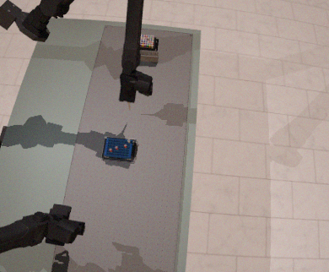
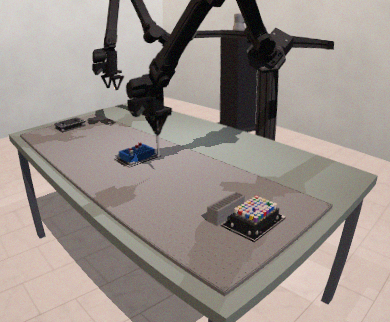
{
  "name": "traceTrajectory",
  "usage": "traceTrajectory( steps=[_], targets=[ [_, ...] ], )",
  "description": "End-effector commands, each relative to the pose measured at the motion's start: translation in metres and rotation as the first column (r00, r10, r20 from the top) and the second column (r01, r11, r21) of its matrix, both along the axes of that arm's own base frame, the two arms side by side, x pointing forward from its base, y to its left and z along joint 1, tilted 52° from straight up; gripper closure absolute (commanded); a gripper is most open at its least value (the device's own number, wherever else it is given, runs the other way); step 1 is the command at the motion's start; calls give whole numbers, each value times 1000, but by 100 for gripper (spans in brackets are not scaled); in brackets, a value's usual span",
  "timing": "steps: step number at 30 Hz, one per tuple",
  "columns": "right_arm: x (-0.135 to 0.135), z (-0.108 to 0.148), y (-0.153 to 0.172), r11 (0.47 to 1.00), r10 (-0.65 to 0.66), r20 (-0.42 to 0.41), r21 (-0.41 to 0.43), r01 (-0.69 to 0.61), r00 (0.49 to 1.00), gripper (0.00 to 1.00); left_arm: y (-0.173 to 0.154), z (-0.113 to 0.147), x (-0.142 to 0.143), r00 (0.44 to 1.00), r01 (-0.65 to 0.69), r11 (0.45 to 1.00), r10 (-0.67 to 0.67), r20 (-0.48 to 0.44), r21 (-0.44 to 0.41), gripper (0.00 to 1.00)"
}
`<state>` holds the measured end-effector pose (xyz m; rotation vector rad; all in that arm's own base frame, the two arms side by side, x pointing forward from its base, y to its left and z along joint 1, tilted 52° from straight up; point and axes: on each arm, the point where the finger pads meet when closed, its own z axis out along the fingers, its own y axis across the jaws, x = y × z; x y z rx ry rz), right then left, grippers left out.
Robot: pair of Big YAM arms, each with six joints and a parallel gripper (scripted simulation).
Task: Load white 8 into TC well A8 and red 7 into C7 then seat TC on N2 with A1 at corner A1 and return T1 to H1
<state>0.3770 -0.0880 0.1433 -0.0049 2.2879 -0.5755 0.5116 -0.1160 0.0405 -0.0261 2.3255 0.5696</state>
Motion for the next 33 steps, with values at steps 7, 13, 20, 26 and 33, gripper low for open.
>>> traceTrajectory(
  steps=[7, 13, 20, 26, 33],
  targets=[
    [2, 4, 1, 1000, 11, -1, -10, -11, 1000, 0, 22, 16, 0, 1000, -6, 1000, 7, 19, -4, 93],
    [2, 4, 1, 1000, 11, -1, -10, -11, 1000, 0, 28, 19, -1, 1000, -6, 1000, 6, 18, -3, 93],
    [2, 4, 1, 1000, 11, -1, -10, -11, 1000, 0, 38, 24, -3, 1000, -6, 1000, 6, 18, -2, 93],
    [2, 4, 1, 1000, 11, -1, -10, -11, 1000, 0, 47, 28, -5, 1000, -6, 1000, 6, 19, -2, 93],
    [2, 4, 1, 1000, 11, -1, -10, -11, 1000, 0, 54, 31, -7, 1000, -6, 1000, 6, 17, -1, 93]
  ],
)
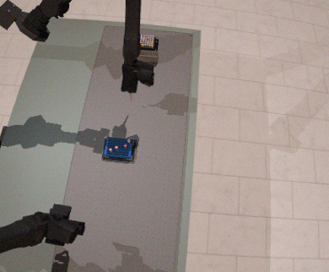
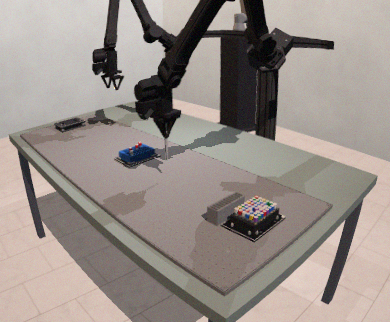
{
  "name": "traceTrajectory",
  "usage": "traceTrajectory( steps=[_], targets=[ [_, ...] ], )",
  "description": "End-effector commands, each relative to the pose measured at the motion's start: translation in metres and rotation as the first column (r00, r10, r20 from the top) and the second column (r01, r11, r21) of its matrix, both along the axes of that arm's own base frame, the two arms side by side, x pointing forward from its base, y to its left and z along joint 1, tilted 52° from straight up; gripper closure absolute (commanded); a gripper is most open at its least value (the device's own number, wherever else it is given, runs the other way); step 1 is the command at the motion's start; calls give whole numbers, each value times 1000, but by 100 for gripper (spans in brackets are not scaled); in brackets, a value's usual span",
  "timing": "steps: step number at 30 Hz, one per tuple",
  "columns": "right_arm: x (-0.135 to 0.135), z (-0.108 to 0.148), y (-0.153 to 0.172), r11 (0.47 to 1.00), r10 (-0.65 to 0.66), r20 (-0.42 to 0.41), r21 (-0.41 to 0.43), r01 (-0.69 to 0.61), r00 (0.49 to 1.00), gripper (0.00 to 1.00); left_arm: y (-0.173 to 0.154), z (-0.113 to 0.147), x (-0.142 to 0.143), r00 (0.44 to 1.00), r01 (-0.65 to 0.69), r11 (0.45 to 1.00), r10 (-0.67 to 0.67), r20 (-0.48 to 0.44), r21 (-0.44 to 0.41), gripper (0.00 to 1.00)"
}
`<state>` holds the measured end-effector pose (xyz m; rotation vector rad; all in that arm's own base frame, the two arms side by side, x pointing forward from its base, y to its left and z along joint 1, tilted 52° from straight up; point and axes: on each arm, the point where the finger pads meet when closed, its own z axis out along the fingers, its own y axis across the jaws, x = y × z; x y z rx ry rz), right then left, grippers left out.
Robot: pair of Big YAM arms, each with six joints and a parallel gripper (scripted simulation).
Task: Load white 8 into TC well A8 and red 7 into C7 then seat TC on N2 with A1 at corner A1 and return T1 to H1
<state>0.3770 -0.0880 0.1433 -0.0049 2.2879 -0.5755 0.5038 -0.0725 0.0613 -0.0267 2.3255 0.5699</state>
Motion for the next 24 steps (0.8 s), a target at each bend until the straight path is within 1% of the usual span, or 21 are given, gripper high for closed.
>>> traceTrajectory(
  steps=[1, 24],
  targets=[
    [2, 4, 1, 1000, 11, -1, -10, -11, 1000, 0, 12, 11, 1, 1000, -5, 1000, 5, 18, -1, 93],
    [2, 4, 1, 1000, 11, -1, -10, -11, 1000, 0, 43, 26, -6, 1000, -5, 1000, 5, 20, 1, 93]
  ],
)
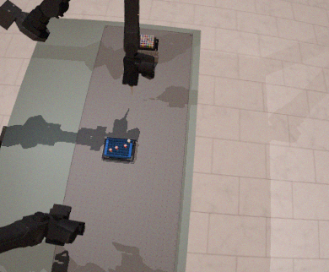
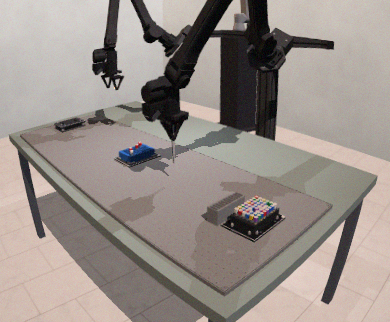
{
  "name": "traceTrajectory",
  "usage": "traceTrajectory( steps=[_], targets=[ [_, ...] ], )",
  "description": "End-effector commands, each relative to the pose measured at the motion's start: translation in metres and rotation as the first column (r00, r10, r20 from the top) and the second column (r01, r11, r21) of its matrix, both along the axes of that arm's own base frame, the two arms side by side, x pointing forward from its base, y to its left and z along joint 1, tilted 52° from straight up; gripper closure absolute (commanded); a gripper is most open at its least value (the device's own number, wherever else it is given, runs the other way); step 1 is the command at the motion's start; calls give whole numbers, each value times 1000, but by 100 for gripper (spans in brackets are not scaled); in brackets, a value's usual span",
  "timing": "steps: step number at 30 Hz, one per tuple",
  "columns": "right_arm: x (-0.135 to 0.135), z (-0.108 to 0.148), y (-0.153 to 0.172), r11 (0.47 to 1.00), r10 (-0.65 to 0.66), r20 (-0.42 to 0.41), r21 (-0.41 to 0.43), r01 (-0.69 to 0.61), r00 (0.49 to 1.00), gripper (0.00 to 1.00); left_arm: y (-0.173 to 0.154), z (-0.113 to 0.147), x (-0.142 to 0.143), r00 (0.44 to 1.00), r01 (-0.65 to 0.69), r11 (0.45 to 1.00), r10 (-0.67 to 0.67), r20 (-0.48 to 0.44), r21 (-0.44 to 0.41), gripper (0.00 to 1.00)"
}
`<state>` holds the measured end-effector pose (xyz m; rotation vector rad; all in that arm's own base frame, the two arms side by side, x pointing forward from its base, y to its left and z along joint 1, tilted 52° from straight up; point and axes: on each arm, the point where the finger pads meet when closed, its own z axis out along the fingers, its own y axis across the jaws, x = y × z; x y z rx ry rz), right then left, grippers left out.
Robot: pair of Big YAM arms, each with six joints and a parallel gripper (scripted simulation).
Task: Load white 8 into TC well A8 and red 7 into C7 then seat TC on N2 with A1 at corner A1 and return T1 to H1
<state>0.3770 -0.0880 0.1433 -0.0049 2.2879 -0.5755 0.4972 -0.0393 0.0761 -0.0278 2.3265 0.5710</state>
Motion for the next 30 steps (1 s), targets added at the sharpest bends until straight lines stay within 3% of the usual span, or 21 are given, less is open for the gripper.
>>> traceTrajectory(
  steps=[1, 30],
  targets=[
    [2, 4, 1, 1000, 11, -1, -10, -11, 1000, 0, 12, 12, 0, 1000, -3, 1000, 3, 21, 1, 93],
    [2, 4, 1, 1000, 11, -1, -10, -11, 1000, 0, 49, 28, -9, 1000, -3, 1000, 2, 14, 4, 93]
  ],
)
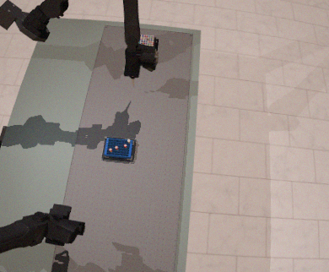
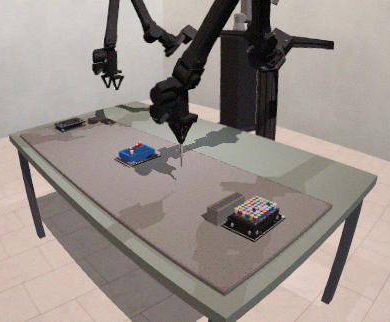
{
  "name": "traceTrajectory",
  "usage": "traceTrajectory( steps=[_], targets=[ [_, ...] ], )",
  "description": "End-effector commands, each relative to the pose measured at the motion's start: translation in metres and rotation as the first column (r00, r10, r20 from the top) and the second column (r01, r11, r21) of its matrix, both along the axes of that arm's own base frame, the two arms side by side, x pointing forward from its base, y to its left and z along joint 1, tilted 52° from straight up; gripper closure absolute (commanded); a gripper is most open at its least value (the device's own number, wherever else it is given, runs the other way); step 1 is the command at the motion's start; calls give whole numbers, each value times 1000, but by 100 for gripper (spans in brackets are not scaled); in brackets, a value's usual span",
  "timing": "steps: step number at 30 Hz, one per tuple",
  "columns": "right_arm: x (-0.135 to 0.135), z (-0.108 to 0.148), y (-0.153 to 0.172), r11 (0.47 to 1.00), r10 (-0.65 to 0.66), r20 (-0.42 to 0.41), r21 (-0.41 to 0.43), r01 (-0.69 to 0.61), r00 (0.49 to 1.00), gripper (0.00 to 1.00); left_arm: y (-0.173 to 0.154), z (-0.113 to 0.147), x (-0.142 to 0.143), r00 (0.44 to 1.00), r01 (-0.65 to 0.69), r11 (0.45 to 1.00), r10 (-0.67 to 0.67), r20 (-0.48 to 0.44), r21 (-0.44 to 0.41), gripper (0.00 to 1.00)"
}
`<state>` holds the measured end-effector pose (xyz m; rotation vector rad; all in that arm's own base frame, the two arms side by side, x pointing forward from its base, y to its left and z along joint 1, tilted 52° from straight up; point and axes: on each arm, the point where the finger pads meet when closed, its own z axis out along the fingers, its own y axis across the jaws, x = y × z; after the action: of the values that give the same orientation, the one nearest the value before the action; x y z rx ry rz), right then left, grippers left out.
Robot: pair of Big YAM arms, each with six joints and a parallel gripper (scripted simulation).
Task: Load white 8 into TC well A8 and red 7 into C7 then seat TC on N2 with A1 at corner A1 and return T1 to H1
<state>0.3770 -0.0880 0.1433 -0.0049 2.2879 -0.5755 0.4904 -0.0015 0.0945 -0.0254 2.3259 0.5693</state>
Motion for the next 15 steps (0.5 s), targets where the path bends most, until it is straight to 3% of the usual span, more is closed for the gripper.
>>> traceTrajectory(
  steps=[1, 15],
  targets=[
    [2, 4, 1, 1000, 11, -1, -10, -11, 1000, 0, 12, 10, -2, 1000, -5, 1000, 5, 12, 5, 93],
    [2, 4, 1, 1000, 11, -1, -10, -11, 1000, 0, 30, 17, -8, 1000, -5, 1000, 5, -1, 7, 93]
  ],
)
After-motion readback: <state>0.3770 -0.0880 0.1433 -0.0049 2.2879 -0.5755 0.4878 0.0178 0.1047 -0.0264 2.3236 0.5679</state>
